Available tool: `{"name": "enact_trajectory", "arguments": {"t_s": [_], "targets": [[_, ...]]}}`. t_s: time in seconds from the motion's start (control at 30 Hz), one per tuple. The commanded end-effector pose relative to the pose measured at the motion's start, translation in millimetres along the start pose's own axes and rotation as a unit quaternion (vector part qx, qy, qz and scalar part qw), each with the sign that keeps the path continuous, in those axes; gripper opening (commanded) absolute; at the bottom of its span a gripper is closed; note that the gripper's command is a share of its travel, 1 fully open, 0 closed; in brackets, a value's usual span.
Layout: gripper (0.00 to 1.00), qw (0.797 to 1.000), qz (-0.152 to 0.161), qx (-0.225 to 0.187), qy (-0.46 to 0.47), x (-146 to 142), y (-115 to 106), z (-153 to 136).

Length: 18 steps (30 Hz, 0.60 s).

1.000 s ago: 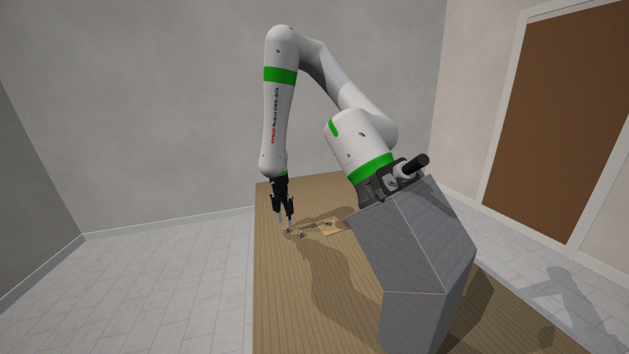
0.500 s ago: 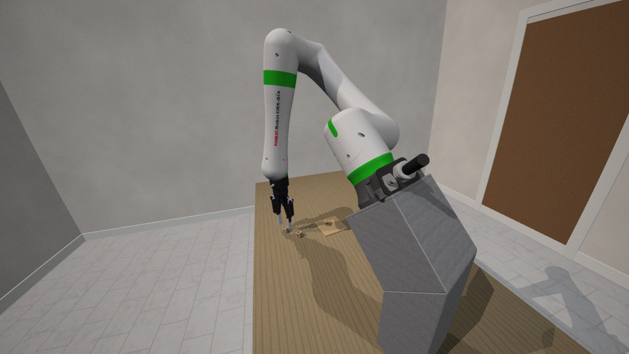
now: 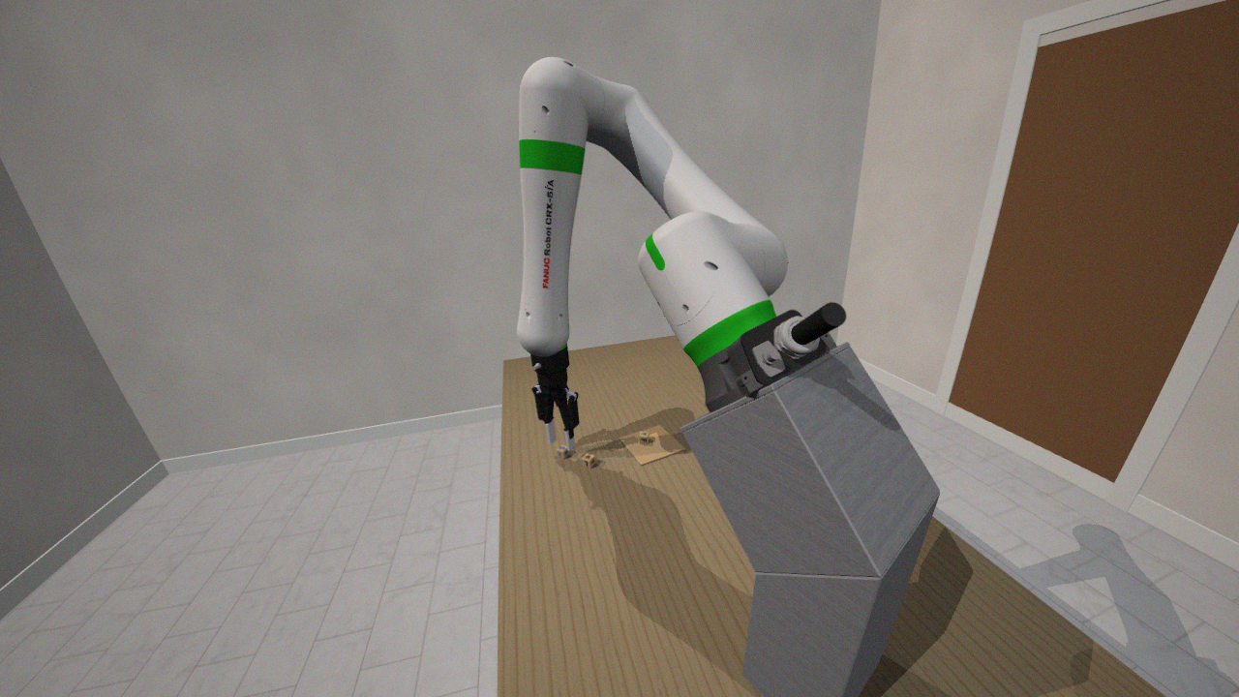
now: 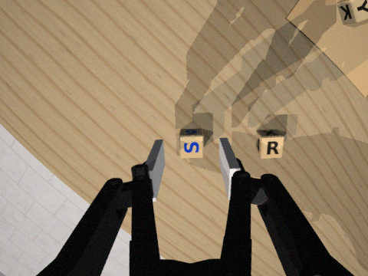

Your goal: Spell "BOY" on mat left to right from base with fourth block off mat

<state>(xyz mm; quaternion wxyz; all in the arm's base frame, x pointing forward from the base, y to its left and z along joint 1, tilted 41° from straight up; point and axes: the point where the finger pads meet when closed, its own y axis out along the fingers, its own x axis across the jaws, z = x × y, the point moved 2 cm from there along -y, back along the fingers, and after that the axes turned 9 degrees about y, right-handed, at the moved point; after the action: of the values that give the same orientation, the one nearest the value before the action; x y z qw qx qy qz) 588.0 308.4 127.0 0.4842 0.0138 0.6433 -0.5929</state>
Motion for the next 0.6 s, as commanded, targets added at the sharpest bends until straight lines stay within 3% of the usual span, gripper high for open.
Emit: {"name": "enact_trajectory", "arguments": {"t_s": [0.0,0.57], "targets": [[0.37,1.0,0.0,0.0,0.0,0,0,0],[0.37,1.0,0.0,0.0,0.0,-2,12,1]]}}
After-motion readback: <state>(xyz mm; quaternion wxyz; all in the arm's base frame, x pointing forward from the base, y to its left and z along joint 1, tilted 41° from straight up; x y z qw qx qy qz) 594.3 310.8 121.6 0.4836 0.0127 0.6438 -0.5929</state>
